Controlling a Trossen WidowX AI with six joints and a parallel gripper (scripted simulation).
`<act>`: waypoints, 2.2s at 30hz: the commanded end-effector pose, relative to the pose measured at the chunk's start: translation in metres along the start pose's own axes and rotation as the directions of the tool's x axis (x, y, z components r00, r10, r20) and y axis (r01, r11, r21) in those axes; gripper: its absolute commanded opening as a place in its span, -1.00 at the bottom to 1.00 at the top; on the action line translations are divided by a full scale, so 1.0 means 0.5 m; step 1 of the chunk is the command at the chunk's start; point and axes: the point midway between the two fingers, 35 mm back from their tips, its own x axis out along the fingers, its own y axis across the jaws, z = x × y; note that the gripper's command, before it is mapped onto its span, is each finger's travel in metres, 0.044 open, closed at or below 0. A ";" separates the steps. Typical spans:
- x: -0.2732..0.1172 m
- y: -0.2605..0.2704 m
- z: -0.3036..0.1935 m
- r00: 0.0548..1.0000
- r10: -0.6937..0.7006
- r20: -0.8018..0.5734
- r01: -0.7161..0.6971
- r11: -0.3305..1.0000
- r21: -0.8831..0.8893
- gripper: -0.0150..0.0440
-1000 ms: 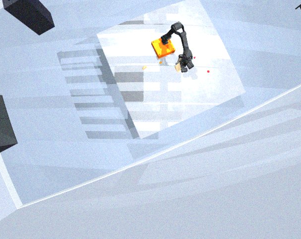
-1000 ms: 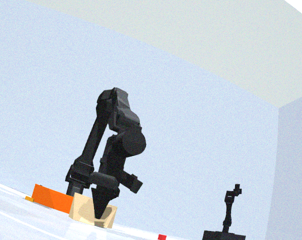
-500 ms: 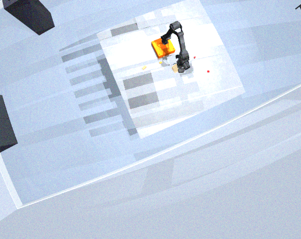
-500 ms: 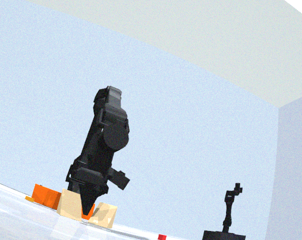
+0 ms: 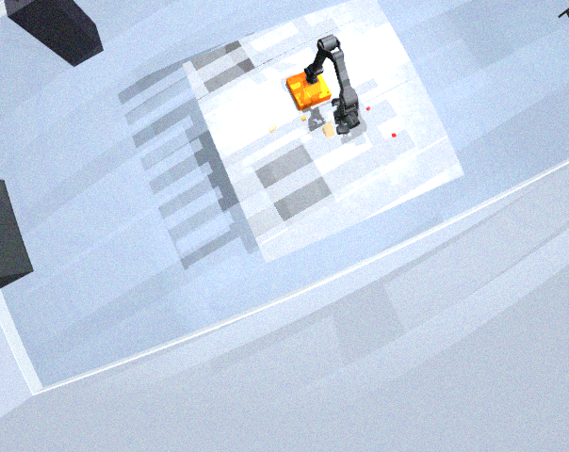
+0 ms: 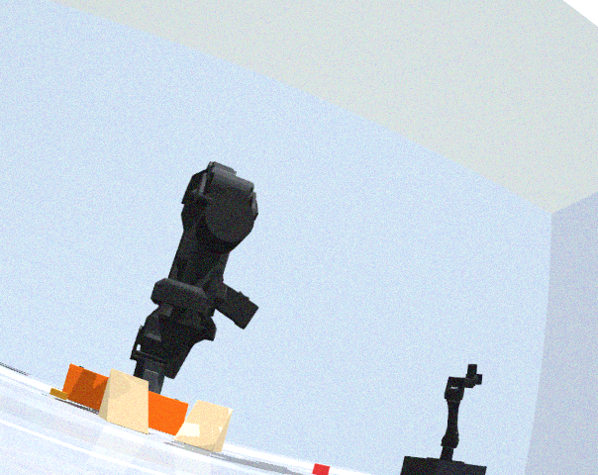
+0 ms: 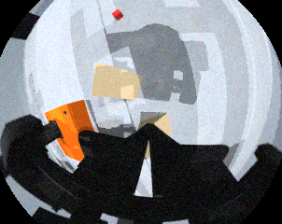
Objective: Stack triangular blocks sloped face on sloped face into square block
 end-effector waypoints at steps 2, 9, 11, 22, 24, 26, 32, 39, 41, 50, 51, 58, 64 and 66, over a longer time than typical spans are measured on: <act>-0.038 0.001 0.003 1.000 -0.012 0.005 0.012 1.000 0.004 -0.40; -0.034 -0.007 -0.002 1.000 -0.026 0.007 0.026 0.997 0.073 0.22; -0.039 -0.011 -0.018 1.000 -0.025 0.005 0.023 0.962 0.273 0.40; -0.061 -0.022 -0.085 1.000 -0.018 -0.002 0.010 0.443 0.897 1.00; -0.061 -0.022 -0.085 1.000 -0.018 -0.002 0.010 0.443 0.897 1.00; -0.061 -0.022 -0.085 1.000 -0.018 -0.002 0.010 0.443 0.897 1.00; -0.059 -0.023 -0.085 1.000 -0.019 -0.002 0.010 0.443 0.897 1.00; -0.037 -0.027 -0.084 1.000 -0.019 -0.002 0.010 0.443 0.897 1.00; -0.030 -0.028 -0.084 1.000 -0.019 -0.002 0.010 0.443 0.897 1.00; -0.001 -0.031 -0.084 1.000 -0.019 -0.002 0.010 0.443 0.897 1.00; 0.002 -0.032 -0.084 1.000 -0.019 -0.002 0.010 0.443 0.897 1.00; 0.026 -0.033 -0.083 1.000 -0.019 -0.002 0.010 0.443 0.897 1.00; 0.045 -0.034 -0.083 1.000 -0.019 -0.002 0.010 0.443 0.897 1.00; 0.052 -0.034 -0.083 1.000 -0.019 -0.002 0.010 0.443 0.897 1.00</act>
